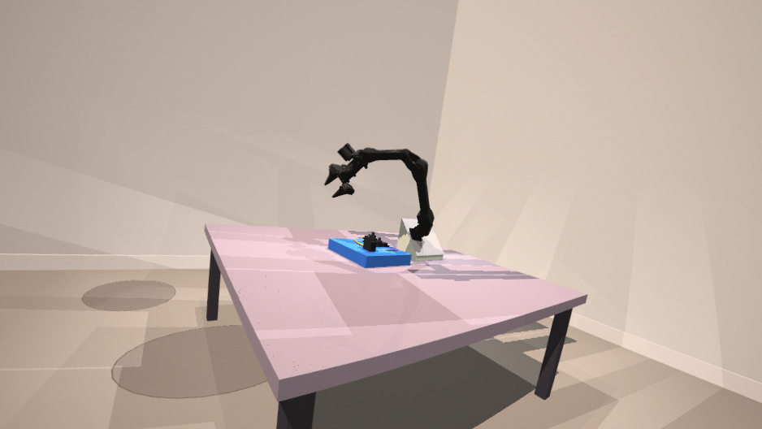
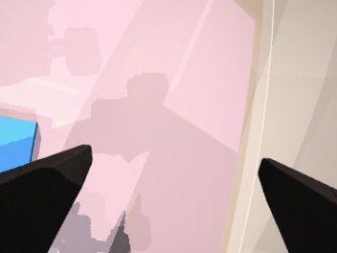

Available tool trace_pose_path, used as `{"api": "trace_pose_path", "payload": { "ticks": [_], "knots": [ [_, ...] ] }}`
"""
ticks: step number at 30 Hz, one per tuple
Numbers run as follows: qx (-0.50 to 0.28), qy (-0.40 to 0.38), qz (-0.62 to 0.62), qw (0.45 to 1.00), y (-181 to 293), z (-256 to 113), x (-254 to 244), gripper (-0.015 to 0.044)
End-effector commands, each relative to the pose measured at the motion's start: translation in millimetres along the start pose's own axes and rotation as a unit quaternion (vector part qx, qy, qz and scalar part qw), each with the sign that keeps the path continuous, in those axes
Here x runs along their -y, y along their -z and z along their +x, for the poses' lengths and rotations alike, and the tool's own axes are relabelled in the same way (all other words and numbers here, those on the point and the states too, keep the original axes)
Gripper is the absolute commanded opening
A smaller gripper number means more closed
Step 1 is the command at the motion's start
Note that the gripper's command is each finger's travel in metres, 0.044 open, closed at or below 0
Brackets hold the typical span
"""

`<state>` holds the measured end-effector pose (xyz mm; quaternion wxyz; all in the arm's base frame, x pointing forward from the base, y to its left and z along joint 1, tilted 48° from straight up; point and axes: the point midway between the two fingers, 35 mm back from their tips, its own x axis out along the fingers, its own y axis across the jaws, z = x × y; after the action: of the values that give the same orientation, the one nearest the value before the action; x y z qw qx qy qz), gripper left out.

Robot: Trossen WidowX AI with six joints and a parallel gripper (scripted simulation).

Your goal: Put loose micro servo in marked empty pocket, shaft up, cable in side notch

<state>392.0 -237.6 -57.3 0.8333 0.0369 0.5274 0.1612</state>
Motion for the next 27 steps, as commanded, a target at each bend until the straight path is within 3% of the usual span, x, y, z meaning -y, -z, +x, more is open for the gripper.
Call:
{"api": "trace_pose_path", "payload": {
  "ticks": [1,13,27],
  "knots": [
    [-0.009,-0.033,-0.059,0.998,-6,-1,-29,0.044],
    [-0.024,-0.133,-0.234,0.963,-13,-9,-114,0.044],
    [-0.008,-0.249,-0.415,0.875,-7,-31,-208,0.044]
  ]
}}
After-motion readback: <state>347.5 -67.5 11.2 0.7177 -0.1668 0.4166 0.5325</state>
